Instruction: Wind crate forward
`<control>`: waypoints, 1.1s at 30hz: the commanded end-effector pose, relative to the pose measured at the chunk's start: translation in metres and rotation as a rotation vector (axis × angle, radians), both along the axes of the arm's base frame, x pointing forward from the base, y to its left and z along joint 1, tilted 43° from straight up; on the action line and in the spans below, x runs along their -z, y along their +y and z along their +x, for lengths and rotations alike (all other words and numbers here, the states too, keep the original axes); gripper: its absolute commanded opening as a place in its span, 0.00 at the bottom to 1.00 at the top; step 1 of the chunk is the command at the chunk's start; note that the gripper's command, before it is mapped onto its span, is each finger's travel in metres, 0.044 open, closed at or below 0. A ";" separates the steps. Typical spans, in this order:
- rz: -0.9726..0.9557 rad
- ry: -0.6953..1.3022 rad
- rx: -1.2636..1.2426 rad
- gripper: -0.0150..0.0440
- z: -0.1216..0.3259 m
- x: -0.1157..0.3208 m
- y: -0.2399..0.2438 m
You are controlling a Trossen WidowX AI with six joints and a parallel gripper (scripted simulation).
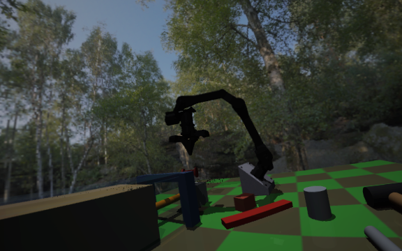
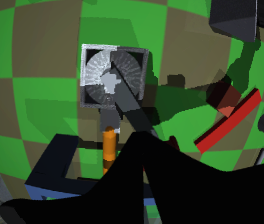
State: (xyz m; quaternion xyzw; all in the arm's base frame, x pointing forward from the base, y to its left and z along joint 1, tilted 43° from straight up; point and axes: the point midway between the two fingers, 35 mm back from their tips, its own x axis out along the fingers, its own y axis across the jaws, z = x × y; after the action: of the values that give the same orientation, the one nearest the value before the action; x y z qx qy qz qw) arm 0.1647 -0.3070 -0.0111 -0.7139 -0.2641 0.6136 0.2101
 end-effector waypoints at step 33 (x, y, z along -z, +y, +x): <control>-0.563 -0.852 -1.438 1.00 0.072 -0.012 0.034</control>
State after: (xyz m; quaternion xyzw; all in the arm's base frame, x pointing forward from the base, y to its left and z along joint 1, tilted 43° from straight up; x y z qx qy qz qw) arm 0.2278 -0.2784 -0.0054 -0.6317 -0.5235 0.3762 -0.4305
